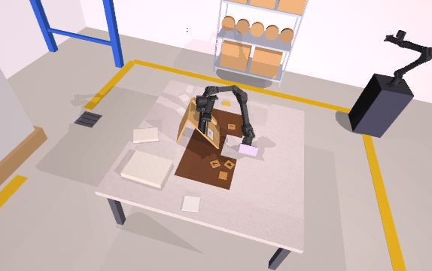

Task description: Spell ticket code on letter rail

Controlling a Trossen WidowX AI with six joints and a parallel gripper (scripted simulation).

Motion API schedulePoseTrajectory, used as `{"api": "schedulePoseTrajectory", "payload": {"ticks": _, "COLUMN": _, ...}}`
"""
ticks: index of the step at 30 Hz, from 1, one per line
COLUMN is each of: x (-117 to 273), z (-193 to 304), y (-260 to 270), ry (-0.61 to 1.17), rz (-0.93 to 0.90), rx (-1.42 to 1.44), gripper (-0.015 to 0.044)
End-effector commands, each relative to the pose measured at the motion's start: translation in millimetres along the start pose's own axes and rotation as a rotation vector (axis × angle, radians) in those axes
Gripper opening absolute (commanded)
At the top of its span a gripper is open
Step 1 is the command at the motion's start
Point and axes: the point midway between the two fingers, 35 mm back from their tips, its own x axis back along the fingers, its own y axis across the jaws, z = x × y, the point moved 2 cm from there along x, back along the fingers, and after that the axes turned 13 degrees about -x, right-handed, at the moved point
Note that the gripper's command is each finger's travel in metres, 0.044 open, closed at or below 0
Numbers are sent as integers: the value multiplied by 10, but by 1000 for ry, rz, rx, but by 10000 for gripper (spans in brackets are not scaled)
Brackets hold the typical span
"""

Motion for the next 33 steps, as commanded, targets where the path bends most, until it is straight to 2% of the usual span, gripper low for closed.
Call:
{"api": "schedulePoseTrajectory", "payload": {"ticks": 1, "x": -11, "z": -20, "y": 8, "ry": 0, "rz": -4, "rx": 2, "gripper": 0}}
{"api": "schedulePoseTrajectory", "payload": {"ticks": 33, "x": -115, "z": -140, "y": 18, "ry": -1, "rz": -4, "rx": 2, "gripper": 0}}
